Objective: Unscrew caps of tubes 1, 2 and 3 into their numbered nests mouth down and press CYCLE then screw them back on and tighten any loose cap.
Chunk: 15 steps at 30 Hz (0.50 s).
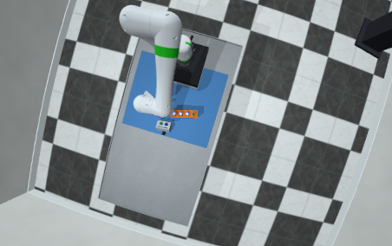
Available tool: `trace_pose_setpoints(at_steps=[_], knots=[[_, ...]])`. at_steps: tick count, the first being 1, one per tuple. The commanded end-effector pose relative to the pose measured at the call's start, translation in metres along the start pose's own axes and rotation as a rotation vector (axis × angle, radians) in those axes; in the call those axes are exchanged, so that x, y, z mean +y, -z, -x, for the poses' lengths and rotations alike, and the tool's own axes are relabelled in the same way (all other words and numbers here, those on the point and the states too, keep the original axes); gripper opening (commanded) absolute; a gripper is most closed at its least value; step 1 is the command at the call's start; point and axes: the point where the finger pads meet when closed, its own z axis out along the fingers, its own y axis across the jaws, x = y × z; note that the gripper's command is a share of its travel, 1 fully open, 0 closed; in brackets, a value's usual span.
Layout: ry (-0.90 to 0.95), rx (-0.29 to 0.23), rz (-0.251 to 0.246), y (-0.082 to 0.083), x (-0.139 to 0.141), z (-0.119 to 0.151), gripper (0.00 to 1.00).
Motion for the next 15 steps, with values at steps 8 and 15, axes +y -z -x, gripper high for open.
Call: trace_pose_setpoints(at_steps=[8,15], knots=[[0.0,0.001,0.0,-0.0044,-0.0002,-0.0006,0.0],[0.0,0.001,0.0,-0.0064,-0.0001,-0.0005,0.0]])
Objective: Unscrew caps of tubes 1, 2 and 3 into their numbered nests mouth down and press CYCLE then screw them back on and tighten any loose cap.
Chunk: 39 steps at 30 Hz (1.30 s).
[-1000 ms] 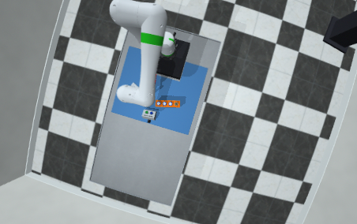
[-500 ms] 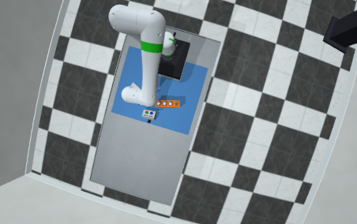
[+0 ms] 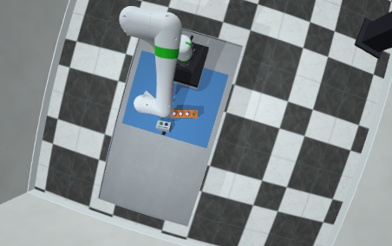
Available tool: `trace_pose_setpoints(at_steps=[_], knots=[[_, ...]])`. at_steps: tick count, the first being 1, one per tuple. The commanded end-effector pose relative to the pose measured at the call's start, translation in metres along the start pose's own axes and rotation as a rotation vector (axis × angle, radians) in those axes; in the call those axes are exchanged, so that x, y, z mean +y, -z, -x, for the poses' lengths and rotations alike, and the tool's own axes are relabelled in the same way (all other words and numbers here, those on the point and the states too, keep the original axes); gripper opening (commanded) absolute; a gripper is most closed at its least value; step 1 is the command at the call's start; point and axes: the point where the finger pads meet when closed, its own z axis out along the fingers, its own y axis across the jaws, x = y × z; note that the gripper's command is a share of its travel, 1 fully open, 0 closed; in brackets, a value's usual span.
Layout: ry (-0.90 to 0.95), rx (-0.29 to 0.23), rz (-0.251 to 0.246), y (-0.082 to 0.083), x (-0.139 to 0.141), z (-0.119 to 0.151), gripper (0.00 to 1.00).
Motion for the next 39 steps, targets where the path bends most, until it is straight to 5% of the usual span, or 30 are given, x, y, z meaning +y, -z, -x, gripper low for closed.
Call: trace_pose_setpoints(at_steps=[1,20,21,35,39], knots=[[0.0,0.0,0.0,-0.001,0.0,0.0,0.0],[0.0,0.0,0.0,-0.008,0.0,0.0,0.0],[0.0,0.0,0.0,-0.008,0.0,0.0,0.29],[0.0,0.0,0.0,-0.008,0.0,0.0,0.29],[0.0,0.0,0.0,0.012,0.0,0.0,0.29]])
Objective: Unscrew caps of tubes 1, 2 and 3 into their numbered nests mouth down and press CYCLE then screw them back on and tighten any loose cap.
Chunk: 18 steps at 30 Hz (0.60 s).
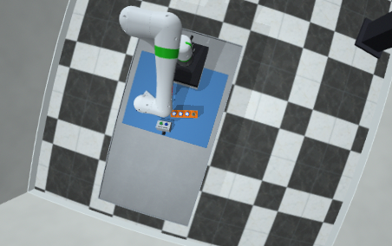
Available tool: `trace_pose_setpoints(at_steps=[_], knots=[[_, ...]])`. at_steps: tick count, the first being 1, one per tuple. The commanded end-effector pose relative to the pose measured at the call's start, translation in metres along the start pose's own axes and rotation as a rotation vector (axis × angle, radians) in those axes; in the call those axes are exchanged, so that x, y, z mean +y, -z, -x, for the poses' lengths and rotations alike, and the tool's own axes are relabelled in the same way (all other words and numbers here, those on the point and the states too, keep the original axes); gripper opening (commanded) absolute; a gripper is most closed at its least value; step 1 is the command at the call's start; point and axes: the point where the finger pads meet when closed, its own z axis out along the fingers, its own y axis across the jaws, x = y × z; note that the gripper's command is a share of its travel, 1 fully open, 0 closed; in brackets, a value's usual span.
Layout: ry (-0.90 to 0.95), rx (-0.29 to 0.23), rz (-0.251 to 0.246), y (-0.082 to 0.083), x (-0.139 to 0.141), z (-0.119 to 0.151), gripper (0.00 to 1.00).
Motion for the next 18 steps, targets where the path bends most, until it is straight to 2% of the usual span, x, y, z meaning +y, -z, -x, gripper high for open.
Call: trace_pose_setpoints(at_steps=[1,9,11,18], knots=[[0.0,0.0,0.0,0.016,0.0,0.0,0.29],[0.0,0.0,0.0,0.056,0.0,0.0,0.29],[0.0,0.0,0.0,0.056,0.0,0.0,0.29],[0.0,0.0,0.0,0.091,0.0,0.0,0.29]])
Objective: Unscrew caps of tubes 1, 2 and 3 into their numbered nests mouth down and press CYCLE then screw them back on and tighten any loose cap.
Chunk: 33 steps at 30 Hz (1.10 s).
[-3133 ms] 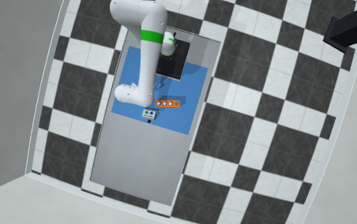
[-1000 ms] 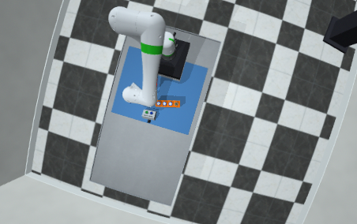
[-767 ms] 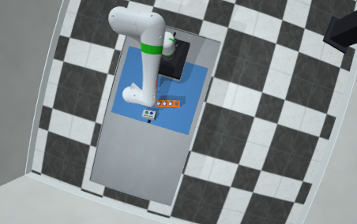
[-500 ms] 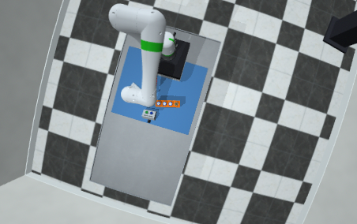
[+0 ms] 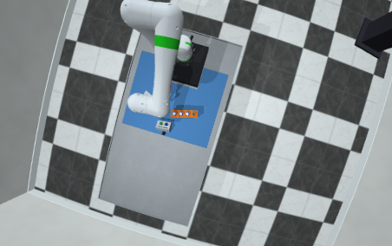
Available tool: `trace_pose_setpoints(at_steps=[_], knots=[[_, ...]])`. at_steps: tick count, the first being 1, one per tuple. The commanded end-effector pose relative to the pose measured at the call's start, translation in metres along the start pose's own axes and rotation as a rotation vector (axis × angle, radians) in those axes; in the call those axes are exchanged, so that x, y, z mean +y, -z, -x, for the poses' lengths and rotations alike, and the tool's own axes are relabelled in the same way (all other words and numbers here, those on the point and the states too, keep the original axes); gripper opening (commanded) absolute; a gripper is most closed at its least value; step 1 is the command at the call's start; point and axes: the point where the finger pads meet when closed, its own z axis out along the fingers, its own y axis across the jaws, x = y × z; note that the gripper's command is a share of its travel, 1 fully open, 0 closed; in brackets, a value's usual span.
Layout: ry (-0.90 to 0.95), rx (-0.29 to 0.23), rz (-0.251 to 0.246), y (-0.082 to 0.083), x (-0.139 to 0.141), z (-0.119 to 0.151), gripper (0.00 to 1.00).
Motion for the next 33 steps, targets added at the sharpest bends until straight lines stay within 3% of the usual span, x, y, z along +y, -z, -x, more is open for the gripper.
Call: trace_pose_setpoints(at_steps=[1,7,11,12,14,18,25,27,33], knots=[[0.0,0.0,0.0,0.018,0.0,0.0,0.29],[0.0,0.0,0.0,0.048,0.0,0.0,0.29],[0.0,0.0,0.0,0.051,0.0,0.0,0.29],[-0.083,0.0,0.0,0.051,-0.007,0.004,0.35],[-0.25,0.0,0.0,0.051,-0.022,0.012,0.35],[-0.333,0.0,0.0,0.051,-0.029,0.016,0.35],[-0.667,0.0,0.0,0.051,-0.058,0.032,0.35],[-0.667,0.0,0.0,0.051,-0.058,0.032,0.35],[-0.979,-0.002,-0.001,0.051,-0.088,0.048,0.35]])
